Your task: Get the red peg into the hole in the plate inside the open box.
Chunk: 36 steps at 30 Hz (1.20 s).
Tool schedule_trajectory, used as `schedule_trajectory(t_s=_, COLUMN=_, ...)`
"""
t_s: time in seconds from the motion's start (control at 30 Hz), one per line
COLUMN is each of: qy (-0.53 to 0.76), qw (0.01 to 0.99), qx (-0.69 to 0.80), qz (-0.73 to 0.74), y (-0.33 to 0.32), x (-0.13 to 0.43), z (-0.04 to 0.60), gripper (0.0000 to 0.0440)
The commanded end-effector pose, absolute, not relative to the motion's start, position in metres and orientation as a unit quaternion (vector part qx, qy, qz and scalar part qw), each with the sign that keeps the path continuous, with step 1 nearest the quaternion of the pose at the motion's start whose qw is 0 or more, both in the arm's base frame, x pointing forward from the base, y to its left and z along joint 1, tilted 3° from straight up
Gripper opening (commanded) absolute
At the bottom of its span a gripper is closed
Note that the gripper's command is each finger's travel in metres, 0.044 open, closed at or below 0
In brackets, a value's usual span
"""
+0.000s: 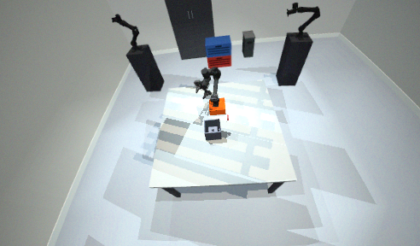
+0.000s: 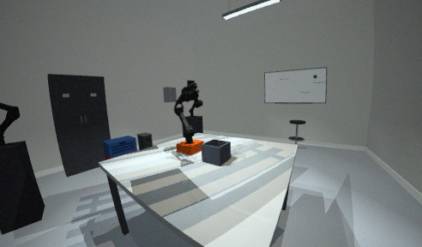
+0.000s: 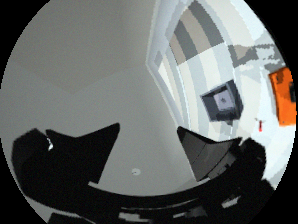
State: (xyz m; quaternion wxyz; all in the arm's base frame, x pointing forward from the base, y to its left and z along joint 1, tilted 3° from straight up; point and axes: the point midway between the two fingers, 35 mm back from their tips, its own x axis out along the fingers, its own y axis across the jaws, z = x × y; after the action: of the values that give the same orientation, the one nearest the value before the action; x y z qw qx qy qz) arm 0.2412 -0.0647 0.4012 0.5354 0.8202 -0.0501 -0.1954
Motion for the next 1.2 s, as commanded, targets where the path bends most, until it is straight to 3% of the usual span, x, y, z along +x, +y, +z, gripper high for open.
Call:
schedule_trajectory(t_s=0.0, qy=-0.012, qw=0.51, qx=0.838, qz=-0.192, y=-0.047, x=0.248, z=0.39, gripper=0.0437)
schedule_trajectory(t_s=0.67, qy=0.2, qw=0.393, qx=0.87, qz=-0.221, y=0.054, x=0.255, z=0.322, gripper=0.0425)
schedule_trajectory(t_s=1.17, qy=0.347, qw=0.38, qx=0.806, qz=-0.293, y=0.116, x=0.231, z=0.257, gripper=0.0418)
